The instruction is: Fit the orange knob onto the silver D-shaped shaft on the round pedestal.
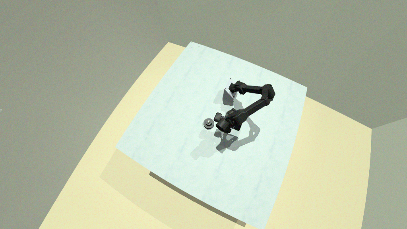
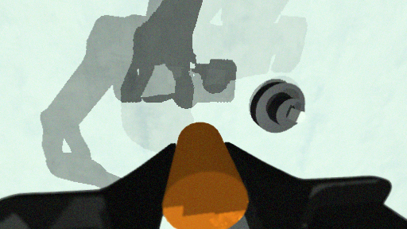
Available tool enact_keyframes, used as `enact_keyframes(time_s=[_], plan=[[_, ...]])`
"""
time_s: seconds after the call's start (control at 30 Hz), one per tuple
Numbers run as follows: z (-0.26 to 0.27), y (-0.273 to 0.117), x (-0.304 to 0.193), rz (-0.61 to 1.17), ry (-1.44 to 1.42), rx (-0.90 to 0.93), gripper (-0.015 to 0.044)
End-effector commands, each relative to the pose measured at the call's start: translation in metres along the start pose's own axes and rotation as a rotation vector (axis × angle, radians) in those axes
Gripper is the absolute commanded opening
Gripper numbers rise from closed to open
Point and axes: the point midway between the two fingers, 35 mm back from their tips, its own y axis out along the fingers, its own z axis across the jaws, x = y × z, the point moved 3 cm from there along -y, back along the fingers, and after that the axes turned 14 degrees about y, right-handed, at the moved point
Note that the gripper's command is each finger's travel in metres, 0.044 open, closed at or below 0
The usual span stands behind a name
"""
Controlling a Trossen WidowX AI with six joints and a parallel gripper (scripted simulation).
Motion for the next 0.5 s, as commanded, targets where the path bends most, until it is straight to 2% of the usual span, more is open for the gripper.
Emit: enact_keyframes(time_s=[0.0, 0.27, 0.47], plan=[[-0.001, -0.013, 0.001, -0.006, -0.007, -0.003, 0.0000], [-0.001, -0.037, 0.000, -0.004, -0.008, 0.003, 0.0000], [-0.010, -0.034, 0.005, -0.005, -0.008, 0.002, 0.0000]])
